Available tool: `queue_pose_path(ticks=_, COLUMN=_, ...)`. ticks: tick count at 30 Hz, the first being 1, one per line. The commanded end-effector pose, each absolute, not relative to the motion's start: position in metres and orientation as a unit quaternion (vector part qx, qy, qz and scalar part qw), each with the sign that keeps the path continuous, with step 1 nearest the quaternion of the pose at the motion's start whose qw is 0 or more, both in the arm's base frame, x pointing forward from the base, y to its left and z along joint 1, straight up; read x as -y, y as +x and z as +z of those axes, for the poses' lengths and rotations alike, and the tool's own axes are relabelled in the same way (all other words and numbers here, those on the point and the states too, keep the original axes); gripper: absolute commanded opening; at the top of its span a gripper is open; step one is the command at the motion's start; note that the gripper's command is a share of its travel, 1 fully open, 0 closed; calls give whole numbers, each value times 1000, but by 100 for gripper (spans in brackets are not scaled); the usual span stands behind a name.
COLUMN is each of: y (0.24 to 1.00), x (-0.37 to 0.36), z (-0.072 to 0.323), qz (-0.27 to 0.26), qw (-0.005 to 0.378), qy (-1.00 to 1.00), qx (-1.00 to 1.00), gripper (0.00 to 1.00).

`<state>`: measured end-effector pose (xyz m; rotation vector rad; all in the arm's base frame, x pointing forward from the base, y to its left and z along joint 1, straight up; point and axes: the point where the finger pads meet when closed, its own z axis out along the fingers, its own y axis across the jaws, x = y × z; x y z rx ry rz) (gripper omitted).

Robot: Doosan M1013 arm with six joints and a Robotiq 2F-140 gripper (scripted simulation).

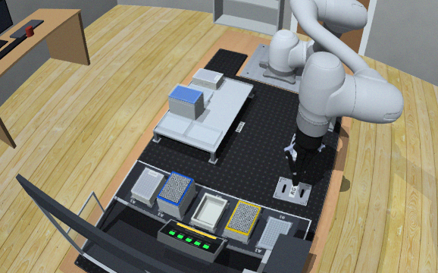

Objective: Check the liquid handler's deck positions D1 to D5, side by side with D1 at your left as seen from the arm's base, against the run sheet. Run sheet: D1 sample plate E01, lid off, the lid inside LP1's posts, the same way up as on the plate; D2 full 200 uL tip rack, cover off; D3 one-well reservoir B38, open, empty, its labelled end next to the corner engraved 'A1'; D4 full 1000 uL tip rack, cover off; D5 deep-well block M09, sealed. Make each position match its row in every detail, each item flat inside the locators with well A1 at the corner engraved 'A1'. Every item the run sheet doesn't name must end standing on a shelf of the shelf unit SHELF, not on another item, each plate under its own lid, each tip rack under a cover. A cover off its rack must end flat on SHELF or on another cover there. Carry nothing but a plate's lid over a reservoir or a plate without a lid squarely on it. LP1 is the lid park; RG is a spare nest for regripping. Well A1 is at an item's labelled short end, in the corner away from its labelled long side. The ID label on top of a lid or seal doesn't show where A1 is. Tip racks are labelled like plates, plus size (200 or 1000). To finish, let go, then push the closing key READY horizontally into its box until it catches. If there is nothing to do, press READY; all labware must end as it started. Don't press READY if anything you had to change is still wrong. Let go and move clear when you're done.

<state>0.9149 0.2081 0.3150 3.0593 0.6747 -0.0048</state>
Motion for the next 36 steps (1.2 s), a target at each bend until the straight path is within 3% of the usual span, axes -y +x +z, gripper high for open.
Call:
queue_pose_path(ticks=1, y=915, x=-208, z=317, qz=-1, qw=4, qy=968, qx=-251, gripper=10)
queue_pose_path(ticks=16, y=915, x=-208, z=317, qz=-1, qw=4, qy=931, qx=-366, gripper=10)
queue_pose_path(ticks=36, y=831, x=-212, z=317, qz=-2, qw=3, qy=850, qx=-527, gripper=10)
